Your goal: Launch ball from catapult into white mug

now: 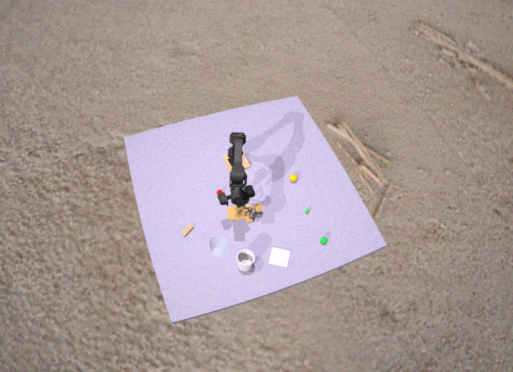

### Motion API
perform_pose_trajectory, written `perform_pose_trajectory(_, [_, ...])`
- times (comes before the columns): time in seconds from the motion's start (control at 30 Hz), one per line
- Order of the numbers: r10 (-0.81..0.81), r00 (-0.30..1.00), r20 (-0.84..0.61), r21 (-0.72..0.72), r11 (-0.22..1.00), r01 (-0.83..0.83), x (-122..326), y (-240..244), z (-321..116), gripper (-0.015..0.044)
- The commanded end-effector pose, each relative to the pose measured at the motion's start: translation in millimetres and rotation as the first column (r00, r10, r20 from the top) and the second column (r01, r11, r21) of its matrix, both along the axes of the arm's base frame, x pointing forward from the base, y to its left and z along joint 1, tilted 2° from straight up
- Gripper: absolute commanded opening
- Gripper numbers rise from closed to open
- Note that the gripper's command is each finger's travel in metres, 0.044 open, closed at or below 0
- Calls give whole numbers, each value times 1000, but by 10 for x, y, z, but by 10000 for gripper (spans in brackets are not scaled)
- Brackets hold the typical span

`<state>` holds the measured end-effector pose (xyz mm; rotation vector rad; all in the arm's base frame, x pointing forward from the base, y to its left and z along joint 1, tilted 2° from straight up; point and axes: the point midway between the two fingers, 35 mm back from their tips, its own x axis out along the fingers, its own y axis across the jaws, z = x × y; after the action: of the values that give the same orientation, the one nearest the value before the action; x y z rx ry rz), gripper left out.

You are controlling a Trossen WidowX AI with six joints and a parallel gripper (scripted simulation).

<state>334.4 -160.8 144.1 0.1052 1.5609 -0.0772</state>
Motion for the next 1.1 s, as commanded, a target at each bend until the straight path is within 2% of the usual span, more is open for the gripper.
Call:
perform_pose_trajectory(0.0, [-136,991,-1,2,991,136,-2,1,14,440])
perform_pose_trajectory(0.23, [-370,929,-5,4,929,370,-5,1,24,440])
perform_pose_trajectory(0.5, [-609,793,-10,4,793,609,-9,2,34,440])
perform_pose_trajectory(0.8, [-823,569,-15,4,569,823,-14,2,47,440])
perform_pose_trajectory(1.07, [-946,322,-20,2,322,947,-18,2,57,440])
